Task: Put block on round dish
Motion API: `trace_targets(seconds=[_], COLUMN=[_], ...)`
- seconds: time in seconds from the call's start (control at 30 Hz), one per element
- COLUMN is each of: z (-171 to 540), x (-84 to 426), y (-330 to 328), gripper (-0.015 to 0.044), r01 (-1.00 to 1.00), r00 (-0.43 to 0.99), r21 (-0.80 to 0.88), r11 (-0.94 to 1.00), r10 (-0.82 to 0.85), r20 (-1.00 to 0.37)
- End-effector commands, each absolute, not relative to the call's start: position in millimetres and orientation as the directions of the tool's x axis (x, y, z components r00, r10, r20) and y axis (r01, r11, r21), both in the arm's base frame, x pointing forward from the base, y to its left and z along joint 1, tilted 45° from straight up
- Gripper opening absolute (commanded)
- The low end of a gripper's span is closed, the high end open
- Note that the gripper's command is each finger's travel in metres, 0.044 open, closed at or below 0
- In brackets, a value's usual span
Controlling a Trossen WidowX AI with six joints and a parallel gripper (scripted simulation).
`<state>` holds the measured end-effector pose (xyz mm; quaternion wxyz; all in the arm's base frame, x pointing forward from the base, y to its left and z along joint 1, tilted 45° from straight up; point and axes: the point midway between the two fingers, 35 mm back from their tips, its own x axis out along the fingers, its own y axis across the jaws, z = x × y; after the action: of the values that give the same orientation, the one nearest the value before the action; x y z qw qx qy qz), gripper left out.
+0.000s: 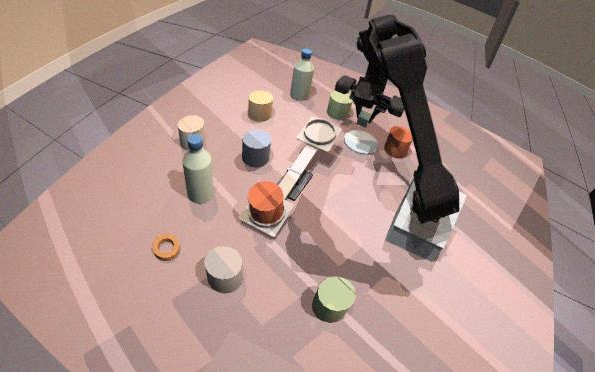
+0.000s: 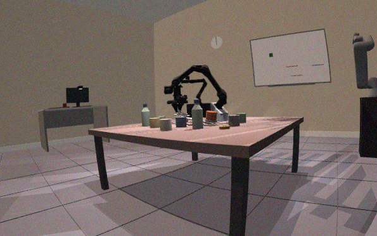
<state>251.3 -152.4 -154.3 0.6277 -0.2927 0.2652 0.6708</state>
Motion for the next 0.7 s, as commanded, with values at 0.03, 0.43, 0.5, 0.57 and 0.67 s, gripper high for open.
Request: trace_targets(seconds=[0.03,0.43,0.5,0.57,0.67], z=[-169,-199,-199,-200,-202], x=[240,238,238,238,238], y=[-152,-123,-123,-122,-120], gripper=[0.0000,0.0000,0.0000,0.0000,0.0000], r01=[-0.997,-0.996,-0.996,-0.996,-0.996], r00=[-0.042,-0.042,-0.042,-0.042,-0.042], r21=[-0.019,-0.019,-0.019,-0.020,-0.020], r11=[-0.081,-0.081,-0.081,-0.081,-0.081], r10=[0.682,0.683,0.683,0.683,0.683], r20=[-0.730,-0.729,-0.729,-0.729,-0.729])
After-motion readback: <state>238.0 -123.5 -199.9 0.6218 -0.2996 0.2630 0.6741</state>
